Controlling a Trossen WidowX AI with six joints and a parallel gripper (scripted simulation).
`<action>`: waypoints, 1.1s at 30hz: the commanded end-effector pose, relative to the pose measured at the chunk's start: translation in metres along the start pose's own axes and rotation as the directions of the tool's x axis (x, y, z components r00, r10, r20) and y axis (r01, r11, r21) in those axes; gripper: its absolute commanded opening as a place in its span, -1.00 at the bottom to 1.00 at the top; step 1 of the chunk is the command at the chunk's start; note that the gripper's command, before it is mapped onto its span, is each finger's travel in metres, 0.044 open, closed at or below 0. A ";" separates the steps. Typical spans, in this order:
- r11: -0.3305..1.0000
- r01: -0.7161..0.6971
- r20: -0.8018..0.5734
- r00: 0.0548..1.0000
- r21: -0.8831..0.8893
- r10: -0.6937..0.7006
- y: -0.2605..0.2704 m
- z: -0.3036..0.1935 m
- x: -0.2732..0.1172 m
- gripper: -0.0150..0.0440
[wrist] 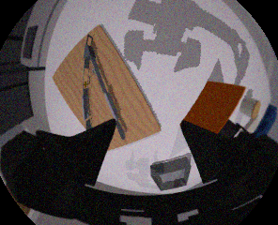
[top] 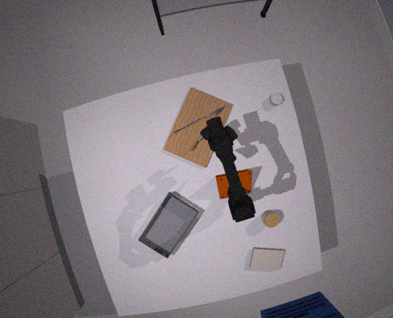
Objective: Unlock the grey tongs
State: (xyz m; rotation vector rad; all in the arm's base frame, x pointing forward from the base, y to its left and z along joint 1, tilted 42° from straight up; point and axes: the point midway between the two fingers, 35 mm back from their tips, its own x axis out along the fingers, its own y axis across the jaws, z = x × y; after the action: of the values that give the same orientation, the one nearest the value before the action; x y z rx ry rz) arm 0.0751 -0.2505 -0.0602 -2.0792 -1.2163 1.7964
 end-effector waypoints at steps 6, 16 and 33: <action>1.000 0.009 0.003 1.000 -0.007 -0.009 -0.012 -0.001 -0.011 1.00; 1.000 0.006 -0.001 1.000 -0.002 -0.006 -0.011 -0.002 -0.049 1.00; 1.000 0.006 -0.001 1.000 -0.002 -0.006 -0.011 -0.002 -0.049 1.00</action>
State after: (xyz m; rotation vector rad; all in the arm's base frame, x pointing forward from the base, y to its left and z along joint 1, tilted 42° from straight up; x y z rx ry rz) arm 0.0742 -0.2734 -0.0162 -2.0780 -1.2134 1.7897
